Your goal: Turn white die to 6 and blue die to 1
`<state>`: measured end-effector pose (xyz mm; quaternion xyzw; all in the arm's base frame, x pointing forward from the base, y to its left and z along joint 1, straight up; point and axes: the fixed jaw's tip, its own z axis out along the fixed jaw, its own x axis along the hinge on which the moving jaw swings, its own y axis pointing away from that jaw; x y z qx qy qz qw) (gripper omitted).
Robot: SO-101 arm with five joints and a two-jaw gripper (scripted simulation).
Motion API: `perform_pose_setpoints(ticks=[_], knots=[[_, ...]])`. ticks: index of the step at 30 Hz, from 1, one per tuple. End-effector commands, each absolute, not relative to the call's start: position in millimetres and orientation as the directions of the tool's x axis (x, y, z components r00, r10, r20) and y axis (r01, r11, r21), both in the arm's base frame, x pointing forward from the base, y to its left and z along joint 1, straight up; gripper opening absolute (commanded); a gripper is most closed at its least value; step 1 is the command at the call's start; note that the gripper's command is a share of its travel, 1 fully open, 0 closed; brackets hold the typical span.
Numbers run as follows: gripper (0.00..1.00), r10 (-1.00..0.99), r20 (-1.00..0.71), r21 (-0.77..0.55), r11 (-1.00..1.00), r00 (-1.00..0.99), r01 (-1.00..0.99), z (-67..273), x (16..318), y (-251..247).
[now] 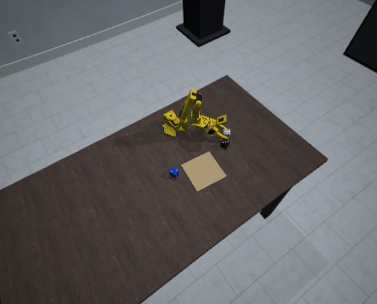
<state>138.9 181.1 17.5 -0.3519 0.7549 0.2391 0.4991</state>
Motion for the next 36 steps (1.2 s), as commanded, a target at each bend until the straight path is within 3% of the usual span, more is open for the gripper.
perform_pose_setpoints(ticks=[1,19,36], knots=[[0.31,-0.27,-0.934,0.004,0.644,-0.232,-0.765,22.6,143.3,182.7],[0.36,-0.27,-0.934,0.004,0.644,-0.232,-0.765,24.5,143.8,183.3],[0.36,-0.27,-0.934,0.004,0.644,-0.232,-0.765,63.7,145.6,185.5]])
